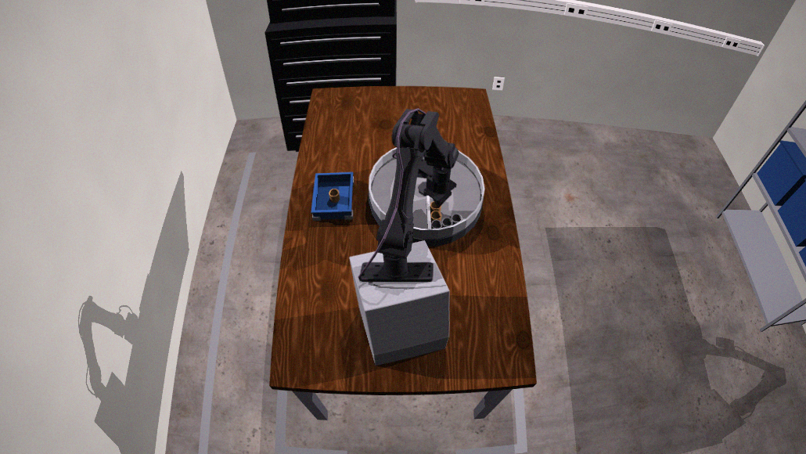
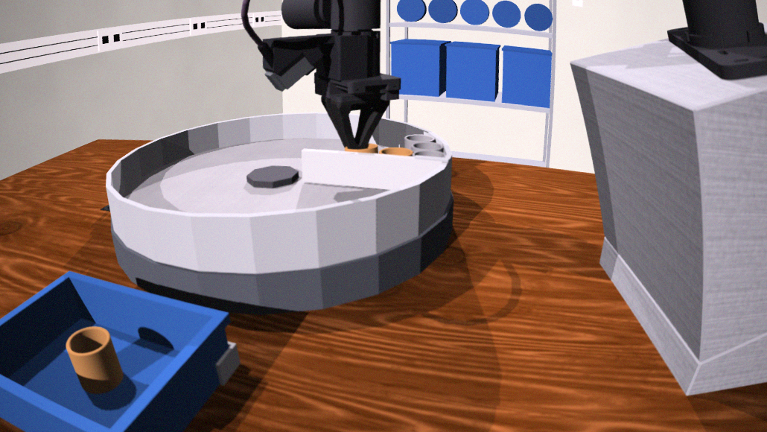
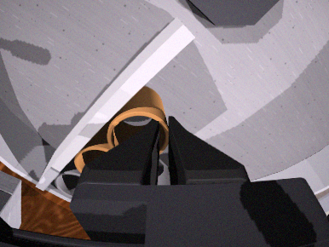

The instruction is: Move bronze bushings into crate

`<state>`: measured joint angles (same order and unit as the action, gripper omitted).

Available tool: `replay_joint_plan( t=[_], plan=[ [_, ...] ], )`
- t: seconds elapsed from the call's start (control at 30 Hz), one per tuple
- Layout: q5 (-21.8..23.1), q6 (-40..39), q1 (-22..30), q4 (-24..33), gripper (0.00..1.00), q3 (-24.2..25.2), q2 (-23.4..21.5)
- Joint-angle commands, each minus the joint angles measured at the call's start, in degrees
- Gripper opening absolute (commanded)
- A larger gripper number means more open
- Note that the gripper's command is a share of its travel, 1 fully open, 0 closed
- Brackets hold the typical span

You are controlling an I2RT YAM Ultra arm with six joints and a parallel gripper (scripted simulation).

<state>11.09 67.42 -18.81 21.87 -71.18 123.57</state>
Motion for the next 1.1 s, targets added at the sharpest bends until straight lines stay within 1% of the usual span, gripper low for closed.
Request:
replay_joint_plan(
  t=[0.0,0.13,0.33,0.4,0.5,0.63,0.77,1.07],
  plan=[
    [0.9,-0.4,-0.6,2.0,0.00,0.4,-2.0],
    [1.0,0.5,-1.0,3.6,0.00,1.2,-3.6],
    [1.3,1.3,-1.9,8.0,0.00,0.9,-7.9],
    [1.3,1.3,-1.9,8.0,0.00,0.9,-7.9],
    [1.3,1.8,-2.3,10.4,0.00,-1.2,-10.3],
    [1.4,2.2,-2.8,12.8,0.00,-1.7,-12.2],
    [1.5,2.4,-2.9,13.7,0.00,-1.9,-12.8],
    [1.5,2.5,-2.9,13.8,0.00,-2.0,-12.8]
  ],
)
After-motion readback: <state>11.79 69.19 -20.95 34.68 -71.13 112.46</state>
